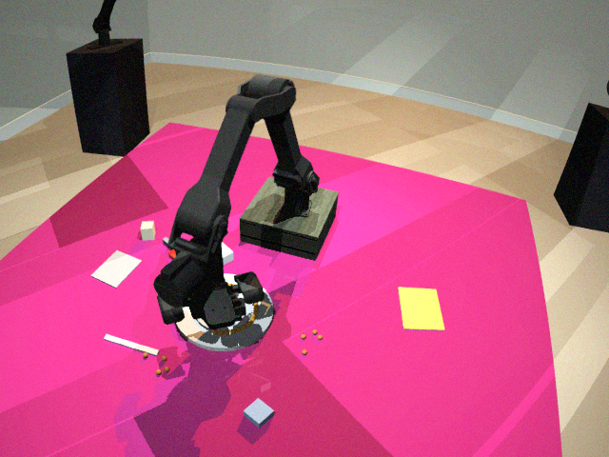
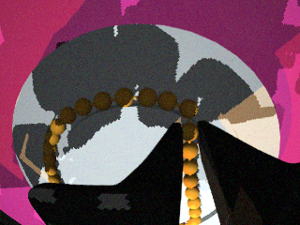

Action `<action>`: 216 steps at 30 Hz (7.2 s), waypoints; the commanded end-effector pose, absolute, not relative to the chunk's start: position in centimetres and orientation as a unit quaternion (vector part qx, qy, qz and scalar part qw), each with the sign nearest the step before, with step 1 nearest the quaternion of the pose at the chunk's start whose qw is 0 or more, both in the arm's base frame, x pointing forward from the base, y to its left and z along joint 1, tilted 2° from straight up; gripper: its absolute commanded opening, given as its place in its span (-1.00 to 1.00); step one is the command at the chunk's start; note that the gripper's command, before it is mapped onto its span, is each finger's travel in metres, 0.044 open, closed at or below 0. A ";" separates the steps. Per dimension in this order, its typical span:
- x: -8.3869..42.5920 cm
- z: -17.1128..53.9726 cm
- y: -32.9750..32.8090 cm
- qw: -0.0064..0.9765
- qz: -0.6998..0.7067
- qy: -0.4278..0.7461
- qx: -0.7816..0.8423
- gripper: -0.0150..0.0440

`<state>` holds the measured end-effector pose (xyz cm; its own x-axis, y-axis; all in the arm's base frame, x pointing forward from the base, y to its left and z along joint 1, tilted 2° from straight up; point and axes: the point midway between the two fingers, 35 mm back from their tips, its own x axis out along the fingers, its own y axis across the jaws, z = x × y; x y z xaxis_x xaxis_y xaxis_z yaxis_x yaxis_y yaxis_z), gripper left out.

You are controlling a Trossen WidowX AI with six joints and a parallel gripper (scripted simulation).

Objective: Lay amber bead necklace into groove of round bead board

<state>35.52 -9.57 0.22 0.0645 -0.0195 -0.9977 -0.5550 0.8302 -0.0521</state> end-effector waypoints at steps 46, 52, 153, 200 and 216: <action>36.4 0.9 -10.1 0.697 0.189 0.657 -0.218 1.00; 36.4 0.9 -10.1 0.697 0.189 0.657 -0.218 1.00; 27.9 0.3 -14.8 0.718 0.096 0.679 -0.121 -0.49; 27.8 0.4 -15.6 0.718 0.096 0.679 -0.121 1.00; 32.5 2.5 -12.8 0.693 0.197 0.655 -0.227 0.20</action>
<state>30.46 -14.13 1.47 0.0543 -0.0238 -0.9982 -0.4628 0.8853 -0.0463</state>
